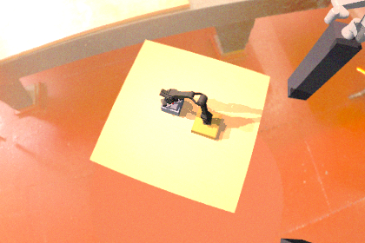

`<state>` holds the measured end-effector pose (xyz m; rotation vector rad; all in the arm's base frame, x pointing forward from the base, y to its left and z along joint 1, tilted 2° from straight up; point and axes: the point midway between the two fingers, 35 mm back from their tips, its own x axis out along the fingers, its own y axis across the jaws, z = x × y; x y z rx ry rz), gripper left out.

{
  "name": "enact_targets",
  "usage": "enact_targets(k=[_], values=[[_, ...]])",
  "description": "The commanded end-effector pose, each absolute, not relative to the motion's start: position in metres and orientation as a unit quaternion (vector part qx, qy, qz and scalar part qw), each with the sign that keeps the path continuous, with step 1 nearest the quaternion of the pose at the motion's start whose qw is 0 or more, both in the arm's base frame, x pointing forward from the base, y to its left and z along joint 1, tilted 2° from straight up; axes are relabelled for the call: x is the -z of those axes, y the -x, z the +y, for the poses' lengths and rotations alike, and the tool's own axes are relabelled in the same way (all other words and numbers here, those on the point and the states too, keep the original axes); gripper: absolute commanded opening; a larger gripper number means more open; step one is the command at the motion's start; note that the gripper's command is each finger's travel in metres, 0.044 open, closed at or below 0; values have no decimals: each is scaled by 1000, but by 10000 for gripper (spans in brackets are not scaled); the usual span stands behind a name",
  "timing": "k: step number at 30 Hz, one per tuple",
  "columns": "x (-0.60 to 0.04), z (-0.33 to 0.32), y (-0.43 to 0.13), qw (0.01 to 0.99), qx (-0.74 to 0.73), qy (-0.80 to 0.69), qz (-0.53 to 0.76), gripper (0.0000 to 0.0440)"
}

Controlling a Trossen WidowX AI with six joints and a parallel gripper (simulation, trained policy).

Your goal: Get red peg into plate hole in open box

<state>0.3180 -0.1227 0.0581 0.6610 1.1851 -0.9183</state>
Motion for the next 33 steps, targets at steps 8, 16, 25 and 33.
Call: enact_targets(k=[8, 16, 25, 33], values=[[-51, -139, -337, 688, 402, -274, 539, 307], [-61, -157, -357, 707, 399, -262, 522, 440], [-76, -179, -373, 727, 410, -255, 488, 440], [-85, -191, -381, 739, 417, -251, 467, 440]])
